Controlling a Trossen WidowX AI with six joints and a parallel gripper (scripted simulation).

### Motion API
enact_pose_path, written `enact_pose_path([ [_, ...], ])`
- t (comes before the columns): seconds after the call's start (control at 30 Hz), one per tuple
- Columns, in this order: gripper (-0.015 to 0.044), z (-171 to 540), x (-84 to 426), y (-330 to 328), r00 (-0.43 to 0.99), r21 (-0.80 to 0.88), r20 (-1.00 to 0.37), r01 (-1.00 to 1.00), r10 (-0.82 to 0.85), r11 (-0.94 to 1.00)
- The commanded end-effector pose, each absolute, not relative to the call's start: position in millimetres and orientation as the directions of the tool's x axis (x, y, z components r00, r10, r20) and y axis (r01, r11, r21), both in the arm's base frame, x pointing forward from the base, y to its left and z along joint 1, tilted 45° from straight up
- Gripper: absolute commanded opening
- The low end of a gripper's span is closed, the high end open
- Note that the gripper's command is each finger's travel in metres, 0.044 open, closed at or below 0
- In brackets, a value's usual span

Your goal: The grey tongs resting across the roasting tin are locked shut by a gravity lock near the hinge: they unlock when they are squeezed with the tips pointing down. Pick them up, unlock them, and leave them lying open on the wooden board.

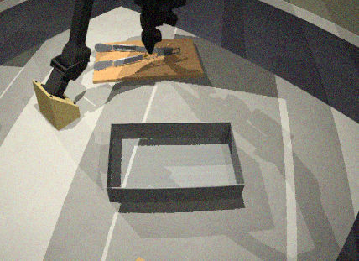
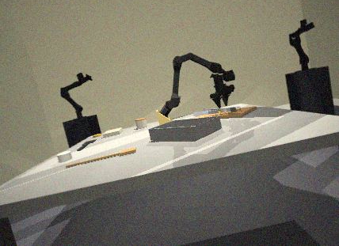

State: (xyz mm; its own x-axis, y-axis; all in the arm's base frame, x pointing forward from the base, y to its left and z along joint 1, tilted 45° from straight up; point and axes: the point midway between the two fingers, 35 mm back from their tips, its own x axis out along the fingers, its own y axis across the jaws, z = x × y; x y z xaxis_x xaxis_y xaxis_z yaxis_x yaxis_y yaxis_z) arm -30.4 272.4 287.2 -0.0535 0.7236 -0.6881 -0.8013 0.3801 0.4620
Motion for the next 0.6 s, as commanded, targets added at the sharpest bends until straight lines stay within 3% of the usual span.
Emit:
enact_pose_path([
  [0.0,0.044,314.7,-19.7,277.8,-0.053,0.466,-0.68,-0.802,0.731,0.375],
  [0.57,0.044,430.1,47.9,274.8,-0.048,0.469,-0.667,-0.803,0.744,0.368],
])
